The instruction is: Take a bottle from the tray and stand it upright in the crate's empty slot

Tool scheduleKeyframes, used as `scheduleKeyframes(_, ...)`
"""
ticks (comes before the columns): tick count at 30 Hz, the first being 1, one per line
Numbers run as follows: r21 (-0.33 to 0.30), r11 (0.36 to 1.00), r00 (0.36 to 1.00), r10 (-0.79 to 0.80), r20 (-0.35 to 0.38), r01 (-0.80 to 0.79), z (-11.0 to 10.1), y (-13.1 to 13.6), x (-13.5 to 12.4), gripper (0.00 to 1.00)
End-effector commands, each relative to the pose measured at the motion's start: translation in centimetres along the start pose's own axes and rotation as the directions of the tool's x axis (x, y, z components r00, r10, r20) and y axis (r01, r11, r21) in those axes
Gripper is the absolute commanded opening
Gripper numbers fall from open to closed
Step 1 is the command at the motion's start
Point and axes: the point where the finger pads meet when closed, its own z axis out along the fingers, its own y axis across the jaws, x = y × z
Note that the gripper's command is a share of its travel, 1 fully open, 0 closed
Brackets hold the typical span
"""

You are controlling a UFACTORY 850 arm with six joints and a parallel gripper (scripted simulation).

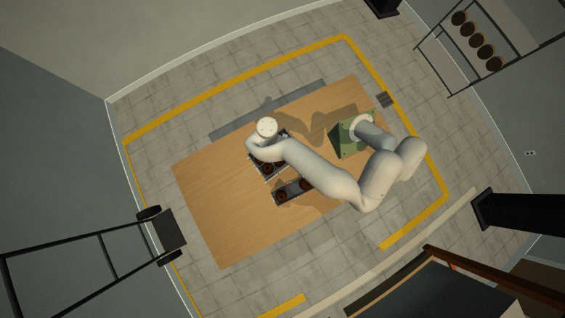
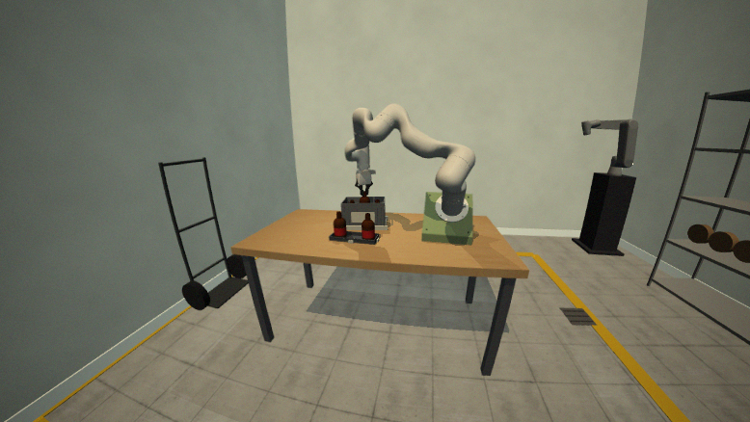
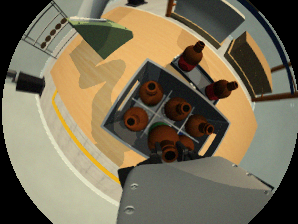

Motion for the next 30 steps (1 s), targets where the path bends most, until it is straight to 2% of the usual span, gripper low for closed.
scheduleKeyframes(1,-0.001,1.0,1.0,-0.001,0.002,0.001,-0.09,0.04,-0.06,0.0)
scheduleKeyframes(30,-0.001,1.0,1.0,-0.001,0.002,0.001,0.32,0.04,-0.07,0.0)
